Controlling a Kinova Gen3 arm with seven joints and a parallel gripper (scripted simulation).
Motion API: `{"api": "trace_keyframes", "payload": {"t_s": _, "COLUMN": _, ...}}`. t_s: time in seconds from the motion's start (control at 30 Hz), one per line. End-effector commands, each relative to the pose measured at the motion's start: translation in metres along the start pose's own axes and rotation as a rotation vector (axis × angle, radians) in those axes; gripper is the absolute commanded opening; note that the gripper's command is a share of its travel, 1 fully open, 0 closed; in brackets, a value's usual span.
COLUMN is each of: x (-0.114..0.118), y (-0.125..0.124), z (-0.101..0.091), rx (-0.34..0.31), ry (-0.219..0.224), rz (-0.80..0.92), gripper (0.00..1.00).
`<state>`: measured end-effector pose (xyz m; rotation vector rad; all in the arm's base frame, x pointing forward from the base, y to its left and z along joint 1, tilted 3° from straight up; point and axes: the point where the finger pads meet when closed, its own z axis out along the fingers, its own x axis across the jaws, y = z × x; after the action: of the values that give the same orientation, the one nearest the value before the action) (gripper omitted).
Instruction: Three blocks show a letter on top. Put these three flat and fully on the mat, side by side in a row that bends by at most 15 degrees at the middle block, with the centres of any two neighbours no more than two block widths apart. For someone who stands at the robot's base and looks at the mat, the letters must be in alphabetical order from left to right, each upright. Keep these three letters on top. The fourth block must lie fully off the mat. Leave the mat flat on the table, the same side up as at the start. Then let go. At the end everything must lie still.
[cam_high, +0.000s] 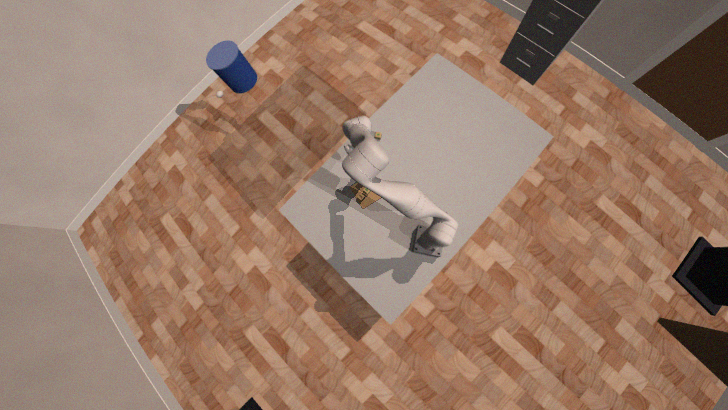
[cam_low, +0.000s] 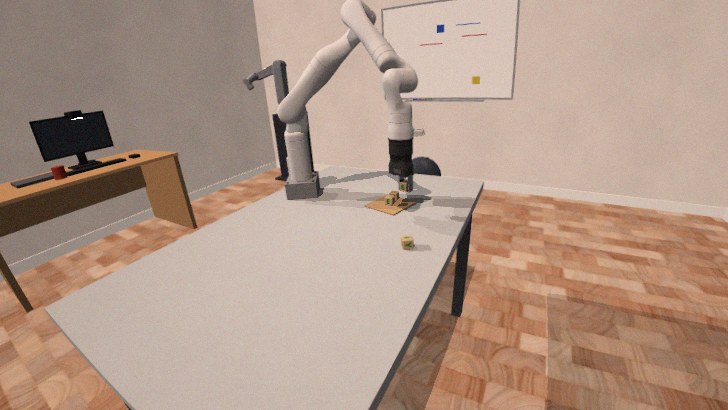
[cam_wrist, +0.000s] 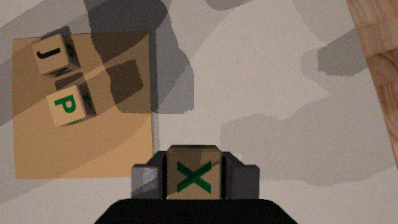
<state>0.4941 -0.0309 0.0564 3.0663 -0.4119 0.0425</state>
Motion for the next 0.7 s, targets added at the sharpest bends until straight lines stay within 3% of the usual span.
{"api": "trace_keyframes", "payload": {"t_s": 0.0, "x": 0.0022, "y": -0.0037, "z": -0.0057, "rx": 0.006, "ry": 0.01, "rz": -0.005, "gripper": 0.57}}
{"api": "trace_keyframes", "payload": {"t_s": 0.67, "x": 0.001, "y": -0.0038, "z": -0.005, "rx": 0.005, "ry": 0.007, "rz": 0.023, "gripper": 0.57}}
